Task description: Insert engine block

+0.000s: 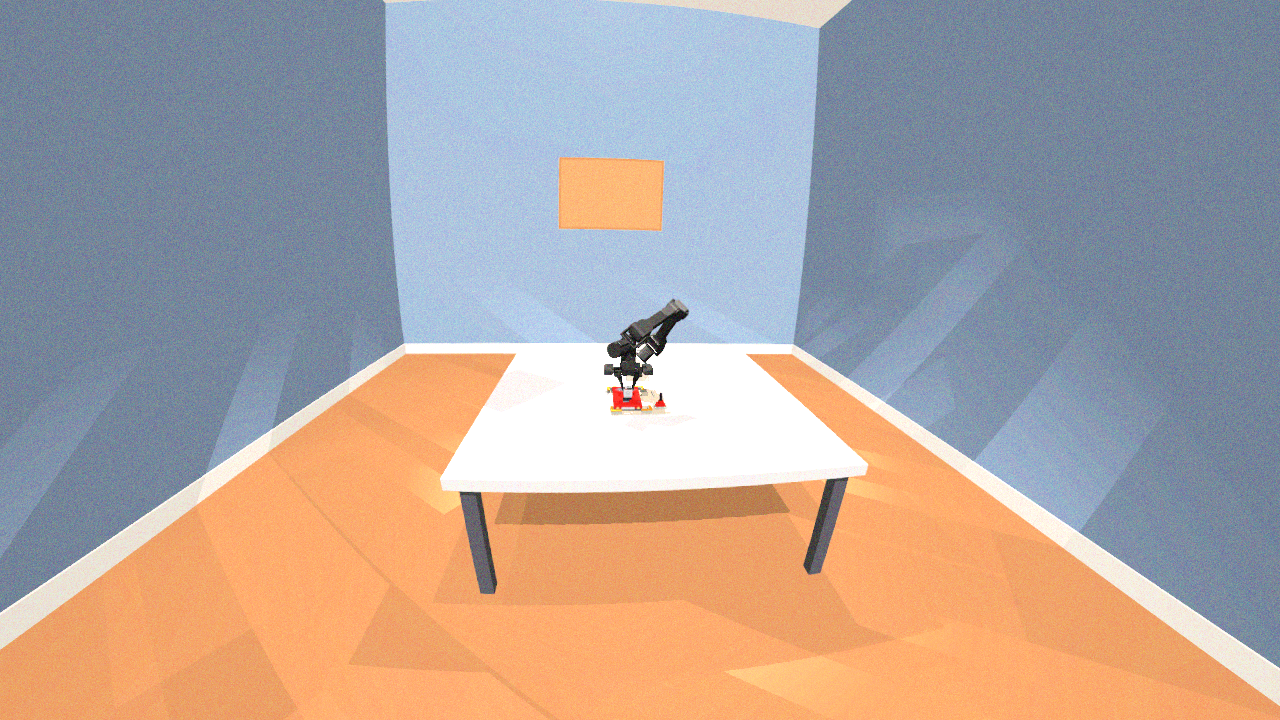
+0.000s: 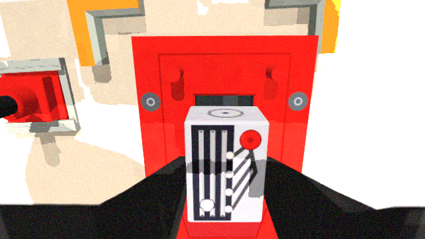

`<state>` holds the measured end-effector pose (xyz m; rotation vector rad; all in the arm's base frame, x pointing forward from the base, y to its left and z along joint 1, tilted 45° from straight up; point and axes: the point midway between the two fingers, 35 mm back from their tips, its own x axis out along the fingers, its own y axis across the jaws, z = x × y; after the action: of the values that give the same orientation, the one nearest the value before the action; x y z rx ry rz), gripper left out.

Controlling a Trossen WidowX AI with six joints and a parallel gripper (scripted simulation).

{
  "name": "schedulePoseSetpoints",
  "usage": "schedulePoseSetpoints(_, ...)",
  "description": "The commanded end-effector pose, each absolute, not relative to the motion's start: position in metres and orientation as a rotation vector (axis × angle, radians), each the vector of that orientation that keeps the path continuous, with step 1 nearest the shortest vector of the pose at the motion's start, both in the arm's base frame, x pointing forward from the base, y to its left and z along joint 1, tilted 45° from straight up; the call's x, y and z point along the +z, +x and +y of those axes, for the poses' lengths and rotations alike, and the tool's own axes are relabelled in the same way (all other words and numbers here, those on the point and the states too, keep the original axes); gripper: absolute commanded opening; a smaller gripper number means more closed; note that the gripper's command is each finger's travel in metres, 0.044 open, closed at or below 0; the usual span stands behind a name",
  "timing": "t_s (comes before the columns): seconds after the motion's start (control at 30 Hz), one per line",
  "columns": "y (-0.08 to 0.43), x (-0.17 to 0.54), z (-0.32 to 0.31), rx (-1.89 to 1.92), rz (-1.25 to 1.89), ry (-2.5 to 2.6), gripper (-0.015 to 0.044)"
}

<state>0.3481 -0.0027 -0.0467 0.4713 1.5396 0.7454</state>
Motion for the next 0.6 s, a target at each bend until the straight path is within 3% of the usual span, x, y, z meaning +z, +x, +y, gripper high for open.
schedulePoseSetpoints(0.0, 0.3485, -0.0472, -0.0036, 0.749, 1.535, 0.462, 0.0159)
schedulePoseSetpoints(0.57, 0.3485, -0.0475, -0.0043, 0.762, 1.528, 0.449, 0.0159)
